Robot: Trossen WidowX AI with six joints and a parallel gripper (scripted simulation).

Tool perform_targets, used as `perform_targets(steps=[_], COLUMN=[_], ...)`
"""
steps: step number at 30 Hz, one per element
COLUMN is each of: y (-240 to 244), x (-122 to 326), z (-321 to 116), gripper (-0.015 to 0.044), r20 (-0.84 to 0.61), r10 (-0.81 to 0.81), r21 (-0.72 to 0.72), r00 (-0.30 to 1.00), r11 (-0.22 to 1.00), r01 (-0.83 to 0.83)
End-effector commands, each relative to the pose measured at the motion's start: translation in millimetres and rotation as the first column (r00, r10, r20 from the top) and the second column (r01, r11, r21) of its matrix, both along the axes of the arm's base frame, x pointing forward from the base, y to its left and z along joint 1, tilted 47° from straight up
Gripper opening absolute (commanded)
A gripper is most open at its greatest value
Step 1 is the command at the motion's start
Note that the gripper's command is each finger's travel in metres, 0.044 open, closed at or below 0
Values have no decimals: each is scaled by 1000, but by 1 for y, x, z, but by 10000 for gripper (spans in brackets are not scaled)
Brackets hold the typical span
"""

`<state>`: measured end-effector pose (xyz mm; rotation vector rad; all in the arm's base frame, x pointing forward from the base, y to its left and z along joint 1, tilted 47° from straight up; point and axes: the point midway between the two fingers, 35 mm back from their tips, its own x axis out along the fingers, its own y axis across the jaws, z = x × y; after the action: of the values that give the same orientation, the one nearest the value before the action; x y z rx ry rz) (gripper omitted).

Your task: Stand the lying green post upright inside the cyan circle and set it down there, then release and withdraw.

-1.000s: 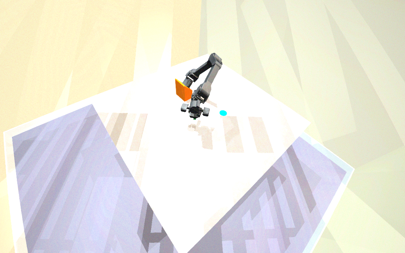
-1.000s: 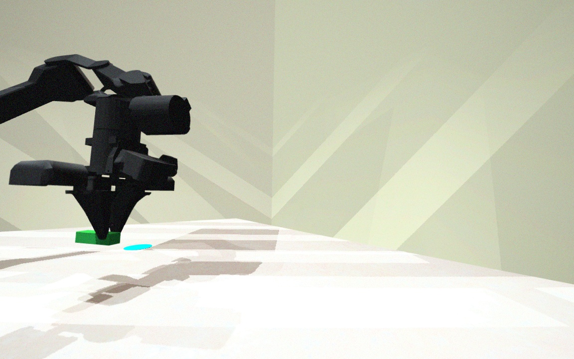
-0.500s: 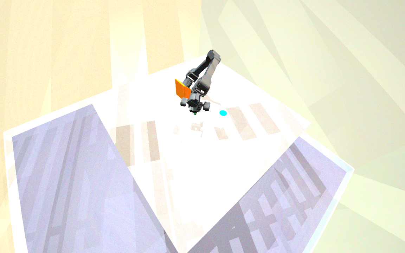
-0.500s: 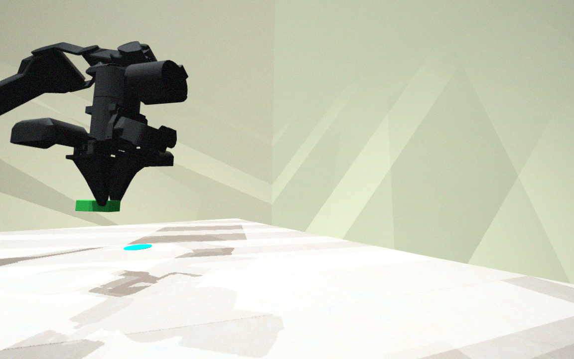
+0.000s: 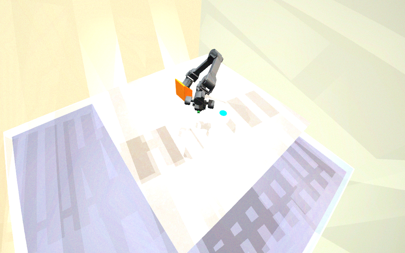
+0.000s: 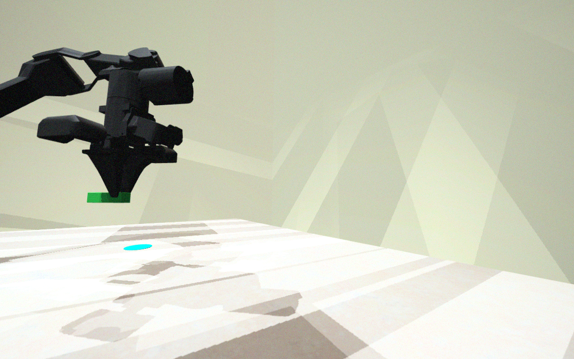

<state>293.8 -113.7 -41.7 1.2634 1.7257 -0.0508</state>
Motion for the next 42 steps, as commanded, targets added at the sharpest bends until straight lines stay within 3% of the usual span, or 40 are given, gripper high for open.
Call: perform_targets(steps=[1, 42], y=[5, 80], x=[8, 46], z=[11, 106], gripper=[23, 23], r20=[25, 195], r10=[12, 177], r21=[-4, -27], r00=[1000, 965], r11=[1000, 984], r01=[-12, -175])
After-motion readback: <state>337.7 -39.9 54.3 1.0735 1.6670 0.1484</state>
